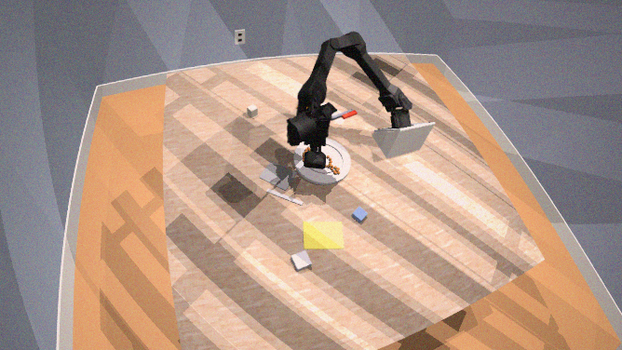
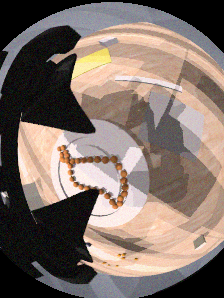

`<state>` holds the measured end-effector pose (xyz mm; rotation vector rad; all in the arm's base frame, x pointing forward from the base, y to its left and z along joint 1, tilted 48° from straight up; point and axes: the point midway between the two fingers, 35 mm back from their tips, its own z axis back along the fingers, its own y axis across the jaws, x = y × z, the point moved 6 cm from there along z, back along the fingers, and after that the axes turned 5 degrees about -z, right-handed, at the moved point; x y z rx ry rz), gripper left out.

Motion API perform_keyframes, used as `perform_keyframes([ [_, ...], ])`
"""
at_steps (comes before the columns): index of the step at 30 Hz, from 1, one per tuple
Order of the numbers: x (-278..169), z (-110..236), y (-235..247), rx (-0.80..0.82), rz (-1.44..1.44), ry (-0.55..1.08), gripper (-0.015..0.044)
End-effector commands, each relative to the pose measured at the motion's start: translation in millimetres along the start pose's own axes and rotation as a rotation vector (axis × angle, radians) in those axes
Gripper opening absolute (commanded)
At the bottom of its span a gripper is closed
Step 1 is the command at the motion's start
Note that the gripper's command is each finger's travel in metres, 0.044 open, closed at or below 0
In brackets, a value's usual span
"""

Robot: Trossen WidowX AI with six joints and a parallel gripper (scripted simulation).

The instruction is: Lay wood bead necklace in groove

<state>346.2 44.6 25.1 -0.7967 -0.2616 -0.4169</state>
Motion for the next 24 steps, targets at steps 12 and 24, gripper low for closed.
perform_keyframes([
  [12, 1.9, -8.6, -0.3, 0.008, -0.027, -0.002, 0.0120],
  [24, 0.6, -27.7, -1.0, 0.003, -0.023, 0.002, 0.0120],
])
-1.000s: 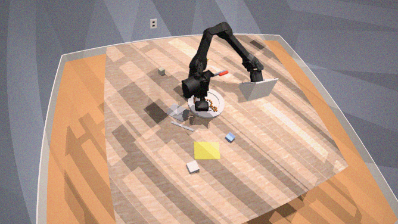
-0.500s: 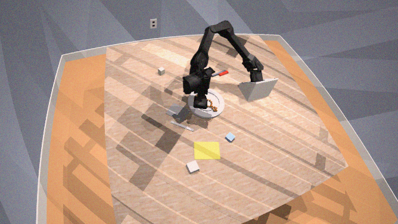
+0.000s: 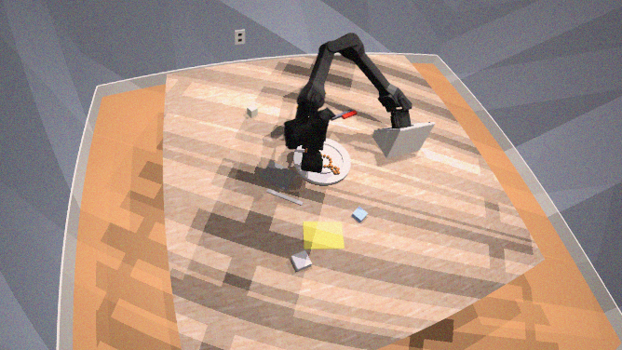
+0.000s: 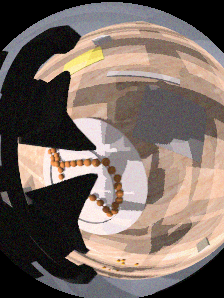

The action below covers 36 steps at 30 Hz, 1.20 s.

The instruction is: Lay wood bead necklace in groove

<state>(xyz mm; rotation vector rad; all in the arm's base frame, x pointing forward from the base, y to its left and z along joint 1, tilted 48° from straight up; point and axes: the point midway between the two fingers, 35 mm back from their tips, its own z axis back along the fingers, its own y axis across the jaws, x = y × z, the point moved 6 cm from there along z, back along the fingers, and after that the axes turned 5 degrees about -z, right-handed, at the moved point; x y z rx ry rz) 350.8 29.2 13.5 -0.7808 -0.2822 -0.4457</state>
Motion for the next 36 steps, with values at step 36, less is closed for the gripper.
perform_keyframes([
  [36, -2.6, -16.5, -1.6, -0.009, 0.006, 0.007, 0.0000],
])
